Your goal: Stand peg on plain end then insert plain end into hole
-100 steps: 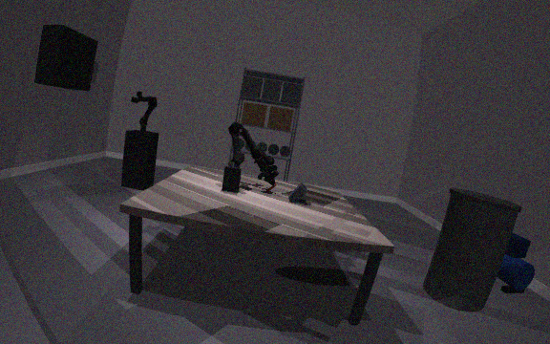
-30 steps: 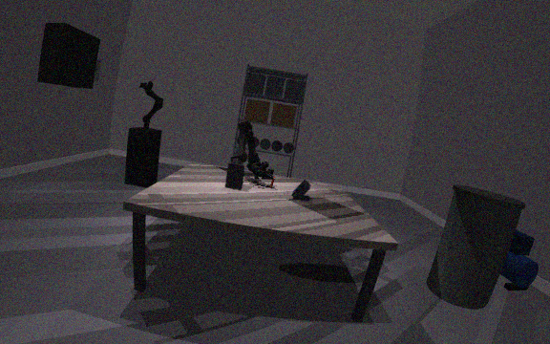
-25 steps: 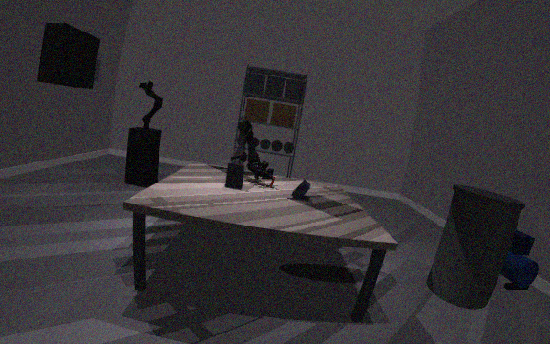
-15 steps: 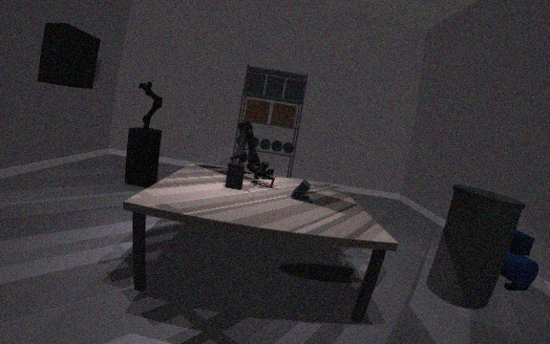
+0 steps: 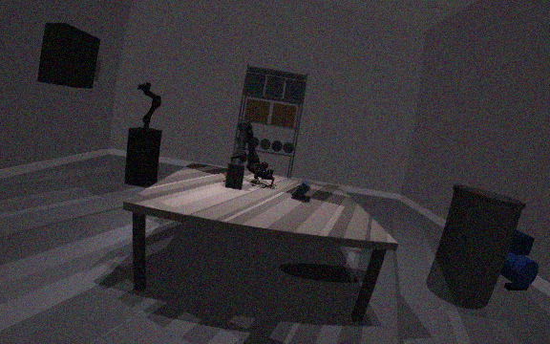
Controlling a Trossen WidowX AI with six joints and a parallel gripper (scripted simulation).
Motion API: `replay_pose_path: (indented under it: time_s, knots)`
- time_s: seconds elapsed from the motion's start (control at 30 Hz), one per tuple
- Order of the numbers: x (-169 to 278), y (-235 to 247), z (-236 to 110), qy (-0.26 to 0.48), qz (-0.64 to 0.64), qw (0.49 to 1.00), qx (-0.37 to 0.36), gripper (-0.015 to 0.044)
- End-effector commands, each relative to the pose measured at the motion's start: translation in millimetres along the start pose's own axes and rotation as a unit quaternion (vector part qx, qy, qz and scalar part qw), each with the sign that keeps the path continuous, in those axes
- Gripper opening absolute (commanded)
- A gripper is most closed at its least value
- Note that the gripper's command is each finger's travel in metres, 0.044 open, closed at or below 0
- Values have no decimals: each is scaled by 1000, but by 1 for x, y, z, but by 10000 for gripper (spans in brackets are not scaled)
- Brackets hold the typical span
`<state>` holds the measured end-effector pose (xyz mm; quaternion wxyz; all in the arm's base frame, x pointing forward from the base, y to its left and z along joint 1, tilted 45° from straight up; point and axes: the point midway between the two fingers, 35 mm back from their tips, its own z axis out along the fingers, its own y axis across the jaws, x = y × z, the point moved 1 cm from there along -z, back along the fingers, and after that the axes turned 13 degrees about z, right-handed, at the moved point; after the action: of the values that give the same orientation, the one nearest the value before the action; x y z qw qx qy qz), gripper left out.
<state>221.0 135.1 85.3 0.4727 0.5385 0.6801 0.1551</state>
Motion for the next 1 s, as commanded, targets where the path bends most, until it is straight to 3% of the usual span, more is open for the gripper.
replay_pose_path:
  time_s: [0.0, 0.97]
  knots:
    - [1, 0, -1, 0, 0, 1000, 0, 50]
    - [4, -2, -5, -15, -1, 1000, -7, 50]
